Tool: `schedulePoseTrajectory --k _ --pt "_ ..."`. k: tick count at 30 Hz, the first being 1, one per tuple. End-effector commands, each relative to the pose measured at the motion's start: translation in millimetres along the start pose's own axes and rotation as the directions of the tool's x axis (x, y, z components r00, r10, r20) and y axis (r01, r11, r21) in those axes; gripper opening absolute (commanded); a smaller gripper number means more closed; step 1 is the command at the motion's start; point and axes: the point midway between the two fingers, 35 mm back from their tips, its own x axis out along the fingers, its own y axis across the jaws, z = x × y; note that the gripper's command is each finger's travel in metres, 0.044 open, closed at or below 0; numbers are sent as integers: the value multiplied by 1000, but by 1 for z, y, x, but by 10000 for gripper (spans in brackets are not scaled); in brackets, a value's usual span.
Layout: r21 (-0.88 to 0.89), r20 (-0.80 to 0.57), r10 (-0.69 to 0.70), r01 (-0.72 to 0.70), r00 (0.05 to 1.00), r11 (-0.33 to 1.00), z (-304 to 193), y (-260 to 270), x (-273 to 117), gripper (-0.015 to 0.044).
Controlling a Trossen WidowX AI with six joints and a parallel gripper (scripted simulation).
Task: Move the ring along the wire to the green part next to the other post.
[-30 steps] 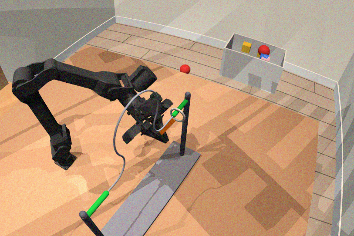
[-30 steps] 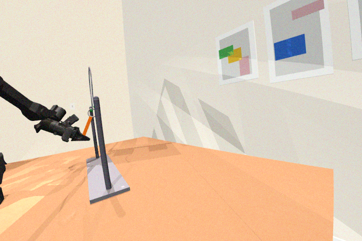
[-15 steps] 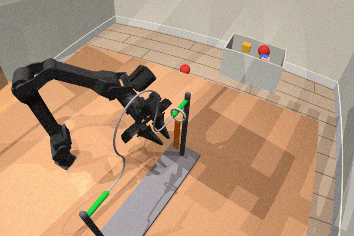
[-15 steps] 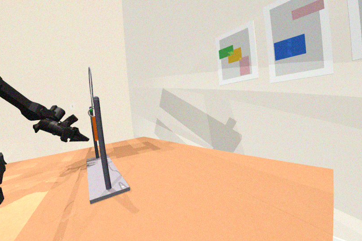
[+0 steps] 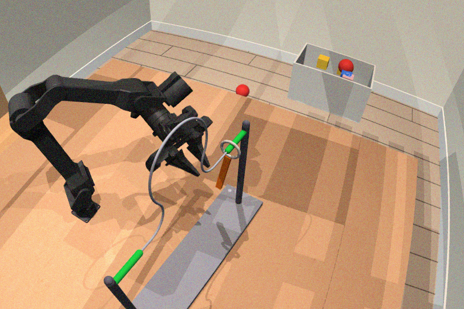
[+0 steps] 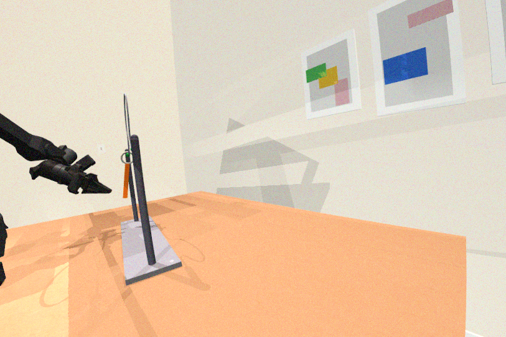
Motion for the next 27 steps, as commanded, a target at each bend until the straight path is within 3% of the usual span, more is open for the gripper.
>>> schedulePoseTrajectory --k 1,25,27 --pt "12 6 1 -1 1000 1000 3 1 -2 160" --pt "12 6 1 -1 1000 1000 3 1 -2 160" --pt "4 -1 1 -1 1000 1000 1 1 -10 212"
